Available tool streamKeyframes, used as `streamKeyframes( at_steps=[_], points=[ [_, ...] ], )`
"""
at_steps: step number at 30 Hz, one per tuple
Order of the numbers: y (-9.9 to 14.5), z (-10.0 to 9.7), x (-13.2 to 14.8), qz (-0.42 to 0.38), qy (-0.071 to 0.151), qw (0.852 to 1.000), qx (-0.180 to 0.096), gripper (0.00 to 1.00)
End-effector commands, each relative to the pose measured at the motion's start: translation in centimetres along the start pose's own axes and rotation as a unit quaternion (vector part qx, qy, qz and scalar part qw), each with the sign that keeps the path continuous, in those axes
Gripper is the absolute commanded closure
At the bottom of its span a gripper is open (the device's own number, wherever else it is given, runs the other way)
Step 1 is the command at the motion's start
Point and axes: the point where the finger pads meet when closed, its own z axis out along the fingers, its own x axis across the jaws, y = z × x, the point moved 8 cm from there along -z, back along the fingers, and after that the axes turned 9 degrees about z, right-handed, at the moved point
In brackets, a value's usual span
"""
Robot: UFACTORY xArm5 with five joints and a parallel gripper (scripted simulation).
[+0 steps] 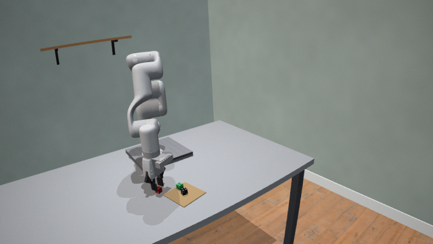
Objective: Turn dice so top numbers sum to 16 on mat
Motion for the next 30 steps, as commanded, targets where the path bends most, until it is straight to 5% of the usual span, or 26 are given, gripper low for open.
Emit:
streamKeyframes(
  at_steps=[1,30],
  points=[
    [-0.1,0.6,0.1,0.0,0.001,1.0,0.001,0.58],
    [-0.1,2.0,0.1,0.0,0.001,1.0,0.001,0.58]
  ],
)
